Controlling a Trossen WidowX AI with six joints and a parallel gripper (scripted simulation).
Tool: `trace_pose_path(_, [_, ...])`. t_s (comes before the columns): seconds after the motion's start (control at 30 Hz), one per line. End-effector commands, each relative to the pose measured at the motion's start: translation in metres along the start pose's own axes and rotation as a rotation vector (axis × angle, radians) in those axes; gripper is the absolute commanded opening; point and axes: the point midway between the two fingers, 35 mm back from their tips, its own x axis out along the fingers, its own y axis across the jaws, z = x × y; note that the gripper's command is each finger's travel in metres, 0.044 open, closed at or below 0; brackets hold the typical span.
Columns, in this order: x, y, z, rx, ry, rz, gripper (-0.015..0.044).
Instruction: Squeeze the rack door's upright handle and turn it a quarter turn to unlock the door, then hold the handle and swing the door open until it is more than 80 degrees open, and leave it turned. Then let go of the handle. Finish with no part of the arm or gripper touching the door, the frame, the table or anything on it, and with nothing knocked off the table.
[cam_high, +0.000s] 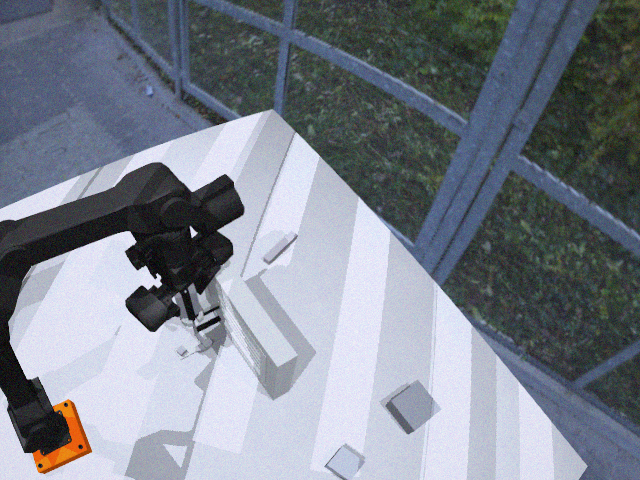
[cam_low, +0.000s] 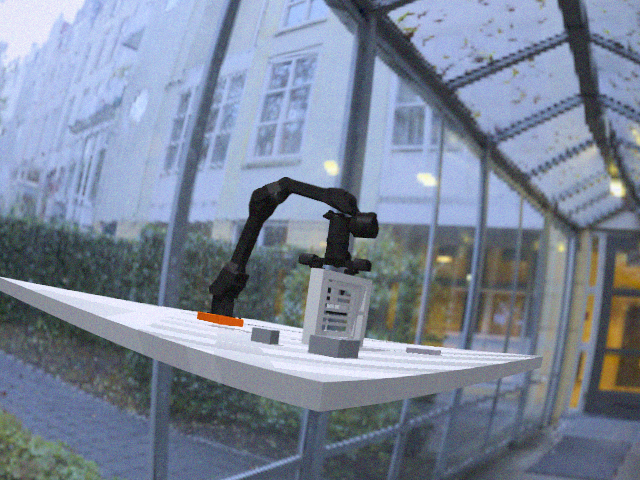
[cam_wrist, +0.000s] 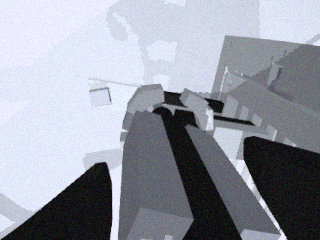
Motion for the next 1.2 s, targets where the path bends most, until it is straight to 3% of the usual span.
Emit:
trace_pose_path(0.0, [0.0029,0.0006,-0.0006,0.108,0.002,0.009,0.0296])
trace_pose_path(1.17, [0.0028,0.0006,-0.0006,1.842,0.010,0.005,0.0296])
